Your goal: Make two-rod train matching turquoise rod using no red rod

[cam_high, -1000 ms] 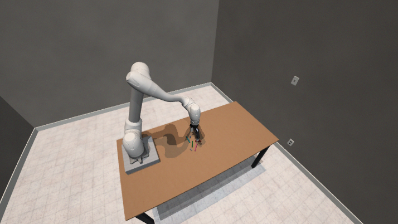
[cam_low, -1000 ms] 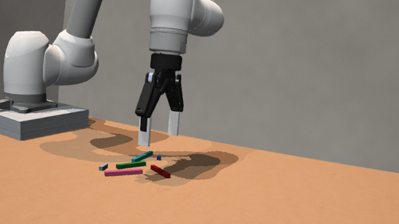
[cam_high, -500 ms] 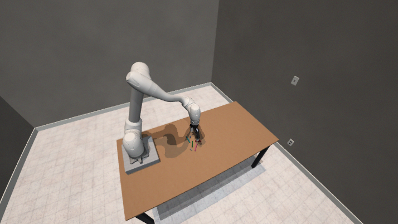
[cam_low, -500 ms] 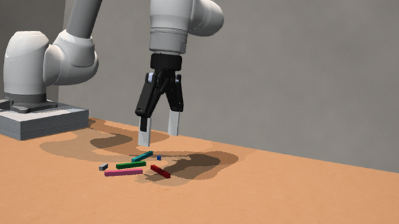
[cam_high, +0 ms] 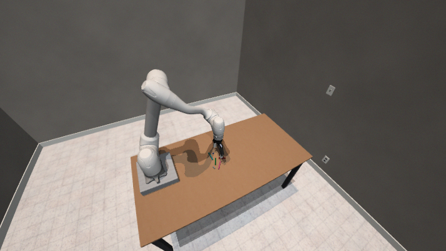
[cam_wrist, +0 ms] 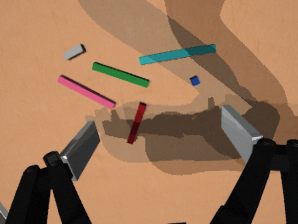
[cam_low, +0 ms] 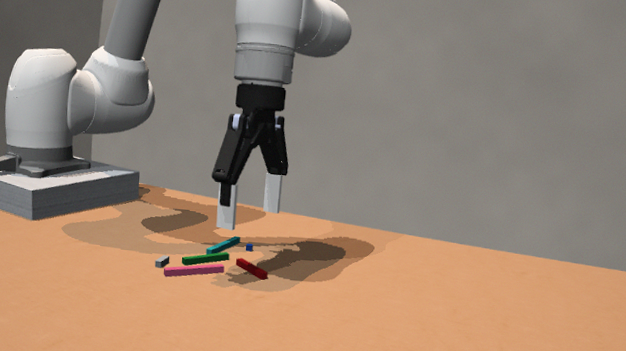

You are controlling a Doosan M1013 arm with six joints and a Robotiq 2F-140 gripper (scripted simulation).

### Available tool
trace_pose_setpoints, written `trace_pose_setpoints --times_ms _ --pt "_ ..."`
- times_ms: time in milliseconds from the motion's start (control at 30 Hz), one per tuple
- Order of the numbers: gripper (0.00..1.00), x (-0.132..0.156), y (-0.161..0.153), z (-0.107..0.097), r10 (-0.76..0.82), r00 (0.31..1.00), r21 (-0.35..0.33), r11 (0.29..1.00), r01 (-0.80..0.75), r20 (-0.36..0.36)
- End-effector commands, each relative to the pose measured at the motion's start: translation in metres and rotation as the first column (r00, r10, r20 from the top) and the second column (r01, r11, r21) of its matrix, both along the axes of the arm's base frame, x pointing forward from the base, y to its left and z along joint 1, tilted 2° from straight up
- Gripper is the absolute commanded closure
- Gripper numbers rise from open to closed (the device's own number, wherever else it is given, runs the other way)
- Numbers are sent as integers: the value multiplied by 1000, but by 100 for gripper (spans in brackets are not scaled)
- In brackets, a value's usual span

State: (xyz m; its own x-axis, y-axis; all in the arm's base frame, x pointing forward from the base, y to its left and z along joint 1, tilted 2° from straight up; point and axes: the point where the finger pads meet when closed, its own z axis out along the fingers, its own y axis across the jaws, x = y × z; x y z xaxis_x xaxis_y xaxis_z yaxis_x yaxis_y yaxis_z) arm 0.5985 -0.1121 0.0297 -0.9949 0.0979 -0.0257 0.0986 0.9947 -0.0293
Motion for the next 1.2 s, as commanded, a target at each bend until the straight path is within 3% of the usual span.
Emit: trace_pose_setpoints --times_ms 0,100,200,433,467,800,1167 --pt "0 0 0 0 0 1000 0 1000 0 0" --pt "0 0 -1 0 -5 1000 0 1000 5 0" --pt "0 -1 -28 1 -181 984 5 984 181 5" --pt "0 -3 -52 2 -335 942 10 942 335 9" --pt "0 -4 -68 2 -429 903 13 903 428 11" --pt "0 -13 -119 3 -702 712 26 712 701 16" --pt "0 -13 -120 4 -706 708 26 708 706 16"
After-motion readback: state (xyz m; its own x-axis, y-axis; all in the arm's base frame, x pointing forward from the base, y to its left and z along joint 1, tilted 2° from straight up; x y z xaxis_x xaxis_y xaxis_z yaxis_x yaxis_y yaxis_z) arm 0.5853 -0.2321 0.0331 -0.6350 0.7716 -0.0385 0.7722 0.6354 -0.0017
